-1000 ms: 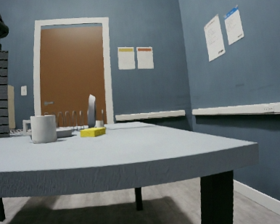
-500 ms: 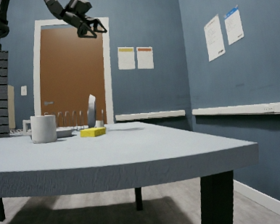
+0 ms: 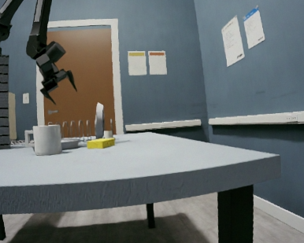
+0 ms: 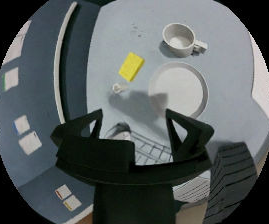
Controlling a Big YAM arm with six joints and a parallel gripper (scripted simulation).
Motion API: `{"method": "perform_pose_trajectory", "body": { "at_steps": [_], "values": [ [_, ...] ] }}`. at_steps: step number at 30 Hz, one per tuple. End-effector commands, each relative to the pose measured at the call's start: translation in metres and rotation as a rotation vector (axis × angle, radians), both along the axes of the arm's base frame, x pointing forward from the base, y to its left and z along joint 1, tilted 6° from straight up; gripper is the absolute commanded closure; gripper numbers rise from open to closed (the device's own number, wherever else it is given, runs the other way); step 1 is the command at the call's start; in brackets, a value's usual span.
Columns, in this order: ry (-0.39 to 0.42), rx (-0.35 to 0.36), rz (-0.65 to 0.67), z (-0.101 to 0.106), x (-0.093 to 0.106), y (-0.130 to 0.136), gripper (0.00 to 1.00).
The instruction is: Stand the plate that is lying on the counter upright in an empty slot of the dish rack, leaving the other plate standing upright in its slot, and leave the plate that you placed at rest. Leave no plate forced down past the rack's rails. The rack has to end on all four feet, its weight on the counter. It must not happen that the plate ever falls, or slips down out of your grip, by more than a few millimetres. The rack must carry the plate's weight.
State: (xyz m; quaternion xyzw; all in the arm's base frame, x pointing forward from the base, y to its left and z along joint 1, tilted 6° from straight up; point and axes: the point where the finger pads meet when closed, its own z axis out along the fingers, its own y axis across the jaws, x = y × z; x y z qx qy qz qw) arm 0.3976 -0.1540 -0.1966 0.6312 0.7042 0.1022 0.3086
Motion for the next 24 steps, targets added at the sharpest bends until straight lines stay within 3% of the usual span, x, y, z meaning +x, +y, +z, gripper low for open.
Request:
{"method": "perform_pose_trajectory", "body": {
  "at_steps": [1, 6, 12, 16, 17, 19, 24],
  "values": [
    [-0.057, 0.067, -0.134, -0.011, -0.015, -0.006, 0.00],
    [0.009, 0.170, -0.288, -0.049, -0.082, 0.005, 0.00],
    [0.058, 0.238, -0.408, -0.069, -0.132, 0.017, 0.00],
    [0.048, 0.246, -0.431, -0.074, -0.132, 0.015, 0.00],
    [0.031, 0.245, -0.432, -0.067, -0.128, 0.014, 0.00],
    [0.077, 0.262, -0.454, -0.075, -0.151, 0.023, 0.00],
    [0.080, 0.269, -0.469, -0.077, -0.155, 0.024, 0.00]
  ]
}}
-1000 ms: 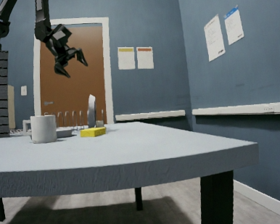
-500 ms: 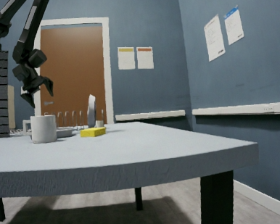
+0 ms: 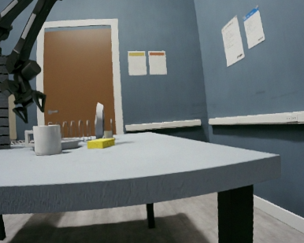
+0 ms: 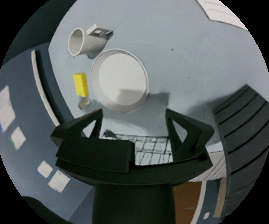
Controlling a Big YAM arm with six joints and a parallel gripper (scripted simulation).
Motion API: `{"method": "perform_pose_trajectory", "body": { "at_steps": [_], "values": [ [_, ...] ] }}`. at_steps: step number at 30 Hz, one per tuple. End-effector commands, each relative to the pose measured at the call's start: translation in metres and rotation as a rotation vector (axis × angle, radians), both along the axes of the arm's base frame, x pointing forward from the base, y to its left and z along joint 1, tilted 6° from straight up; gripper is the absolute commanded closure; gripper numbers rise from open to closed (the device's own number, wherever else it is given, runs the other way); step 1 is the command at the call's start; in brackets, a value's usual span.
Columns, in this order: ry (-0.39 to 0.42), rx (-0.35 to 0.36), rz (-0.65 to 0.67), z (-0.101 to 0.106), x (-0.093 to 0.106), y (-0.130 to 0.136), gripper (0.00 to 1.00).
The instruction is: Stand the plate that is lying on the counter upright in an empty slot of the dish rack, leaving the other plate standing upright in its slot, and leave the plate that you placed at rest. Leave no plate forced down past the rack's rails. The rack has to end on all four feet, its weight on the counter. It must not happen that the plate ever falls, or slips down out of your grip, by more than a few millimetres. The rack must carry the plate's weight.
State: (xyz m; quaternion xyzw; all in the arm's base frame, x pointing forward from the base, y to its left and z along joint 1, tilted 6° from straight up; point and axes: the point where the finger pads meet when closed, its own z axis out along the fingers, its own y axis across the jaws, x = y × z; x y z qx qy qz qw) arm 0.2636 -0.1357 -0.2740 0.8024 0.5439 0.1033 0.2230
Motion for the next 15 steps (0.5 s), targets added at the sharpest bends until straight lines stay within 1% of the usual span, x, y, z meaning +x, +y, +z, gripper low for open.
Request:
{"method": "perform_pose_trajectory", "body": {
  "at_steps": [1, 2, 3, 5, 15],
  "values": [
    [0.018, 0.020, -0.037, -0.0004, -0.0180, 0.0036, 0.00],
    [0.019, 0.020, -0.037, -0.0012, -0.0174, 0.0033, 0.00],
    [0.012, 0.017, -0.037, 0.0009, -0.0144, 0.0018, 0.74],
    [0.004, 0.013, -0.033, 0.0031, -0.0111, 0.0009, 0.74],
    [0.008, 0.012, -0.028, 0.0027, -0.0116, 0.0015, 0.74]
  ]
}}
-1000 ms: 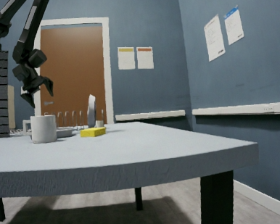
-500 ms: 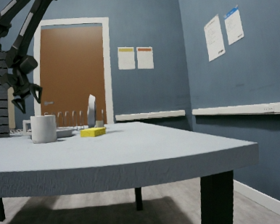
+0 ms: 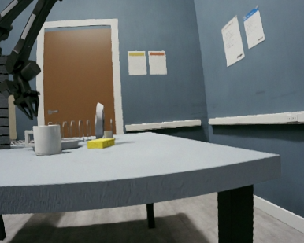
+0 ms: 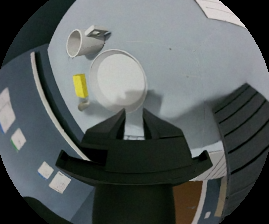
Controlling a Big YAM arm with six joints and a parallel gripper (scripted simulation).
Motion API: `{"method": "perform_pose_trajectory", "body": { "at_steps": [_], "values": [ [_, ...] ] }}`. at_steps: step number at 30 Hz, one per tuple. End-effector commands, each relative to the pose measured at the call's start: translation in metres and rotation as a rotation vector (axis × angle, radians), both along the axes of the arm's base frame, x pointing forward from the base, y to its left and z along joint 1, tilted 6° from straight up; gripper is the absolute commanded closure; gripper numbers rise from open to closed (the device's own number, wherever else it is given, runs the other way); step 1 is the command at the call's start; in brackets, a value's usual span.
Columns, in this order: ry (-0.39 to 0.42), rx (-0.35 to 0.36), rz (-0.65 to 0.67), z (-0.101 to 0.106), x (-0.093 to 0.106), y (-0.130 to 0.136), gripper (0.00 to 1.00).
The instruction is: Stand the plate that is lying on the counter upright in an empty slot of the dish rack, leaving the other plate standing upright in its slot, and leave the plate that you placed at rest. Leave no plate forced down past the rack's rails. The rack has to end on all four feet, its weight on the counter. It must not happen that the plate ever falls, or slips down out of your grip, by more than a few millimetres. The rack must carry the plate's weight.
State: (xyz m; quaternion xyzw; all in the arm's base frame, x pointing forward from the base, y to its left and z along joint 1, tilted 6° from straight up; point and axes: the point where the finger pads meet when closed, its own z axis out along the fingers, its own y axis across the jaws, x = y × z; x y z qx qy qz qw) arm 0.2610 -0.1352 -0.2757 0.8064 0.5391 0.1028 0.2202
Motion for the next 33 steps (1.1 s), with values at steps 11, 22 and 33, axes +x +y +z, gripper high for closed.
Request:
{"method": "perform_pose_trajectory", "body": {
  "at_steps": [11, 22, 33],
  "values": [
    [0.006, 0.006, -0.017, 0.0044, -0.0089, 0.0010, 0.74],
    [0.006, 0.006, -0.017, 0.0043, -0.0089, 0.0010, 0.74],
    [-0.004, 0.000, -0.017, -0.0050, -0.0028, -0.0034, 0.74]
  ]
}}
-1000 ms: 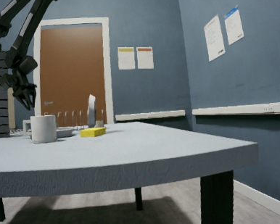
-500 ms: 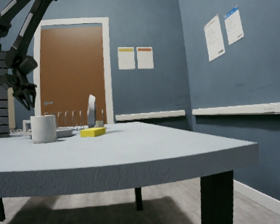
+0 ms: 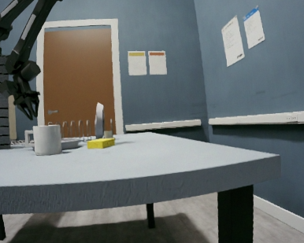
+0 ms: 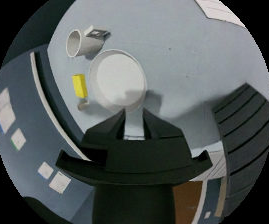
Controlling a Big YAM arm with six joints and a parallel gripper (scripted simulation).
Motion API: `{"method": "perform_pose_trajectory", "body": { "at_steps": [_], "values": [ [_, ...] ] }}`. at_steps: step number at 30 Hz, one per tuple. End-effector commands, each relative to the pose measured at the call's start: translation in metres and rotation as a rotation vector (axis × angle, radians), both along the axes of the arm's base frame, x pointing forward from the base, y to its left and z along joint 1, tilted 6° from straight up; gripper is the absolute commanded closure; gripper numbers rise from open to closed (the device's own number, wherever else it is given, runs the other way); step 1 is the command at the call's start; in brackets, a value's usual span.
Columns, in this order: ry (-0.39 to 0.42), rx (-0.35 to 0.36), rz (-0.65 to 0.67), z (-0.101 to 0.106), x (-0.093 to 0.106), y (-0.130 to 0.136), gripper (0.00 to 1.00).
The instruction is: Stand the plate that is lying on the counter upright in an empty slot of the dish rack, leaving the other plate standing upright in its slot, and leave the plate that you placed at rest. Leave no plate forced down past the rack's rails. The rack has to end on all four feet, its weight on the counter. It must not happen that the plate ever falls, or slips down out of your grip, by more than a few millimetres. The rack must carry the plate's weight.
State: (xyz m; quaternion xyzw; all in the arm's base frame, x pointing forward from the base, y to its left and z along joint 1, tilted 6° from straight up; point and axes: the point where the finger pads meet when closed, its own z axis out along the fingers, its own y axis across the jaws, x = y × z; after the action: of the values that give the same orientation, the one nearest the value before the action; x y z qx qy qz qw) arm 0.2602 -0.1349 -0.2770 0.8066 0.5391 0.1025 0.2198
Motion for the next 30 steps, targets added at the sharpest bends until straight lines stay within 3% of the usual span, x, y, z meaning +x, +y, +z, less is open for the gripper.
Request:
{"method": "perform_pose_trajectory", "body": {
  "at_steps": [1, 30],
  "values": [
    [-0.007, -0.002, -0.016, -0.004, -0.001, -0.004, 0.74],
    [-0.001, -0.002, -0.004, -0.056, 0.000, -0.007, 0.74]
  ]
}}
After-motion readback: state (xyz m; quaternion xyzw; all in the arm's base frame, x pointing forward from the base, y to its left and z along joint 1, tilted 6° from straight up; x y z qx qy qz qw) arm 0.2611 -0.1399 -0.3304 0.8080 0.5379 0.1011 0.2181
